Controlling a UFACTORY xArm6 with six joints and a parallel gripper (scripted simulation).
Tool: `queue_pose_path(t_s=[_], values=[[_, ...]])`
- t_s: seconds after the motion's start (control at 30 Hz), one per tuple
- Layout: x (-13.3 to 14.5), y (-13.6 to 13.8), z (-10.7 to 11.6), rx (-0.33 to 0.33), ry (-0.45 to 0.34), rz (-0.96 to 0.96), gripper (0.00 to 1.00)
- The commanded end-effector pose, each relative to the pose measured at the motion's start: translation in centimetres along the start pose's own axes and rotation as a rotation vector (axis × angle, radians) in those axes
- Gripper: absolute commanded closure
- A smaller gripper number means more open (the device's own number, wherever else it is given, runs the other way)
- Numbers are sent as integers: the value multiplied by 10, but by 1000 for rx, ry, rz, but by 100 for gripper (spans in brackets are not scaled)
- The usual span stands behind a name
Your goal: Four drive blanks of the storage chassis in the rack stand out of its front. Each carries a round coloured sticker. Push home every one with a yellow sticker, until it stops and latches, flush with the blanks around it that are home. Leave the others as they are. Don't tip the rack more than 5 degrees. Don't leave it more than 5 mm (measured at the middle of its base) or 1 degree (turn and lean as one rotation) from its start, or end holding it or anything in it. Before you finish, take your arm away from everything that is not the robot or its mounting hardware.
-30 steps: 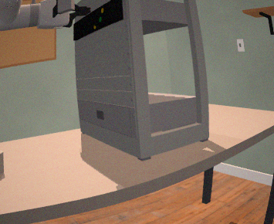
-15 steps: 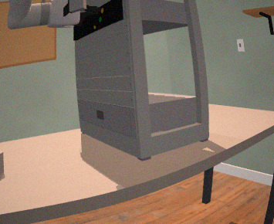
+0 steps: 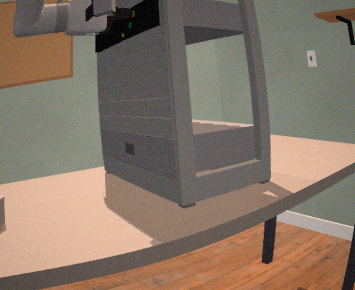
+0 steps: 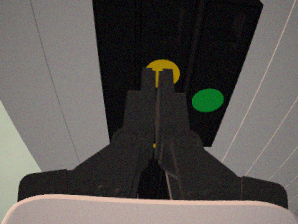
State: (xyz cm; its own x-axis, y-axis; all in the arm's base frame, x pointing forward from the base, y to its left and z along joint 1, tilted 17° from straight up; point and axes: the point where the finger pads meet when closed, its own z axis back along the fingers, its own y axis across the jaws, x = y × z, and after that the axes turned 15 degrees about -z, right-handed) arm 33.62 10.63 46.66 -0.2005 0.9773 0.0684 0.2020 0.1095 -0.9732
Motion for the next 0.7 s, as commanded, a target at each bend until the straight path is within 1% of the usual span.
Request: queue_pose_path(t_s=[0.0,0.33,0.53,0.67], values=[[0,-2,-2,-3,0,0,100],[0,-2,-2,-3,0,0,100],[0,-2,-10,-3,0,0,100],[0,-2,-12,-3,0,0,100]])
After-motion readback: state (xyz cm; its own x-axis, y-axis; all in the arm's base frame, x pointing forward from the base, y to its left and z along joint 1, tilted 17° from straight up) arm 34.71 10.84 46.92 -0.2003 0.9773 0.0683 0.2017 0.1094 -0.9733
